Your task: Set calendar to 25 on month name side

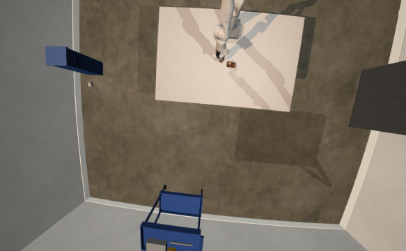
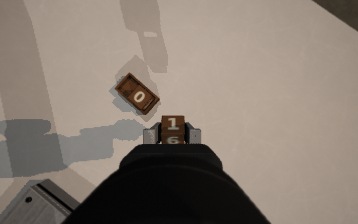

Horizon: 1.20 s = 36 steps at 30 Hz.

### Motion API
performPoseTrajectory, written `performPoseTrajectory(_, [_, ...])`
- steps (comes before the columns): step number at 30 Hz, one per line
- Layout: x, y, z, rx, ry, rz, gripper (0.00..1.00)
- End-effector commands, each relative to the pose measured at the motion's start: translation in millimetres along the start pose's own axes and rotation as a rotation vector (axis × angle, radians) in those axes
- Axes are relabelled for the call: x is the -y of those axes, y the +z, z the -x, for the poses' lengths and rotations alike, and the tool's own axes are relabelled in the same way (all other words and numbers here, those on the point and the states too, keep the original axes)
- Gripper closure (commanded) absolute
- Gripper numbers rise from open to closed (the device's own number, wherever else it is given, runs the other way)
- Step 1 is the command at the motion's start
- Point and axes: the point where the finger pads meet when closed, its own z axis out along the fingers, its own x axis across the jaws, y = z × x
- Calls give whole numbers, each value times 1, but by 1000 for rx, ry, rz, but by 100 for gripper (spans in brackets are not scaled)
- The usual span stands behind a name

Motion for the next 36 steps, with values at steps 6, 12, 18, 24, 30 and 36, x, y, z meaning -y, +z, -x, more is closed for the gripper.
performPoseTrajectory(6, [-5,1,-3,5,18,-56,40])
performPoseTrajectory(12, [-6,0,-4,0,19,-107,40])
performPoseTrajectory(18, [-6,-2,-5,-7,20,-135,40])
performPoseTrajectory(24, [-8,-4,-7,-19,21,-165,40])
performPoseTrajectory(30, [-9,-5,-8,-26,22,-180,40])
performPoseTrajectory(36, [-9,-5,-9,-28,23,-183,40])
